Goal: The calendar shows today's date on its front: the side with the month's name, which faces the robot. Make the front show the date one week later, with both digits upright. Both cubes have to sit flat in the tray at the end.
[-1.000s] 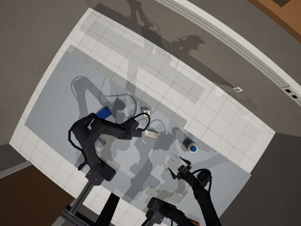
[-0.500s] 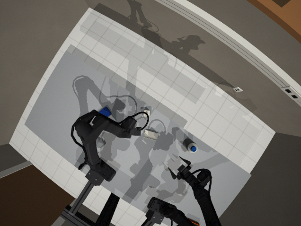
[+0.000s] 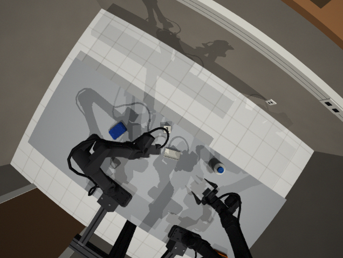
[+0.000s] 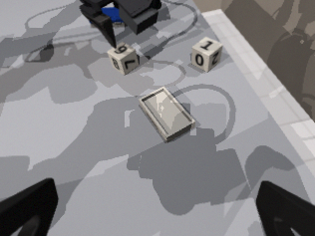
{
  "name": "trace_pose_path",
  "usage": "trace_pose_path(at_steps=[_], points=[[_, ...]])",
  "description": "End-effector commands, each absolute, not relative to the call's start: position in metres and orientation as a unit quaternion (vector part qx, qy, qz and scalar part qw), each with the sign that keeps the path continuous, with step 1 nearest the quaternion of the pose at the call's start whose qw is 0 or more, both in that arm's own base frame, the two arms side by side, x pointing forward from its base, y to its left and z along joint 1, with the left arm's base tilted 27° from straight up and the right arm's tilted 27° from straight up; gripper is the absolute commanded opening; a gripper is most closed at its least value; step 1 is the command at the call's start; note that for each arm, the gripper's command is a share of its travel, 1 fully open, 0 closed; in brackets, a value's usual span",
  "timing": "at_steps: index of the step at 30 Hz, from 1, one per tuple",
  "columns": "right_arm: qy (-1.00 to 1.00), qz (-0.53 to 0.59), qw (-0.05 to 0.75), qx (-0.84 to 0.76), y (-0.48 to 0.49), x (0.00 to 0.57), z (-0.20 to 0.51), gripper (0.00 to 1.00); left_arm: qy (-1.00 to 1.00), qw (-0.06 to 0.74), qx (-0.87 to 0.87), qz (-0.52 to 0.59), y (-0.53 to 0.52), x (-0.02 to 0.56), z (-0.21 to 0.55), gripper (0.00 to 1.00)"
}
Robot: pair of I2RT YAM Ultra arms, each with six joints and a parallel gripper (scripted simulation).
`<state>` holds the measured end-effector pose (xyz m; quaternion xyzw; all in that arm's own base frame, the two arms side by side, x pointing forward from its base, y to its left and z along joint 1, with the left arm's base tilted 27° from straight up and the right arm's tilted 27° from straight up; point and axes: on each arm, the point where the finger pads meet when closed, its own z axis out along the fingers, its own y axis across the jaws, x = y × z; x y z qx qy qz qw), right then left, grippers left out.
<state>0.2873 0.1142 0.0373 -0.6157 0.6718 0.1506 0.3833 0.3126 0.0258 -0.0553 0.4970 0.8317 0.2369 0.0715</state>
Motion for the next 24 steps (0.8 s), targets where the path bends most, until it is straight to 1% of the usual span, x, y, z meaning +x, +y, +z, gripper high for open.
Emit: trace_pose_path(at_steps=[1,3,6,13,17,24], points=[[0.663,0.143,0.393,-0.621,0.119,0.297,0.044,1.00,0.834,0.046,0.498,0.231,0.017,0.298,-0.036,0.71],[0.663,0.143,0.393,-0.621,0.119,0.297,0.044,1.00,0.834,0.046,0.498,0.231,0.017,0.298,-0.036,0.71],[0.664,0.141,0.392,-0.621,0.119,0.297,0.043,1.00,0.817,0.021,0.514,0.258,0.016,0.293,-0.026,0.71],[0.625,0.189,0.399,-0.643,0.137,0.267,0.052,1.00,0.738,-0.075,0.588,0.322,0.003,0.276,-0.030,0.71],[0.603,0.216,0.404,-0.653,0.147,0.253,0.057,1.00,0.675,-0.116,0.635,0.356,-0.016,0.271,-0.031,0.71],[0.587,0.231,0.407,-0.661,0.155,0.243,0.060,1.00,0.616,-0.147,0.674,0.381,-0.035,0.268,-0.033,0.71]])
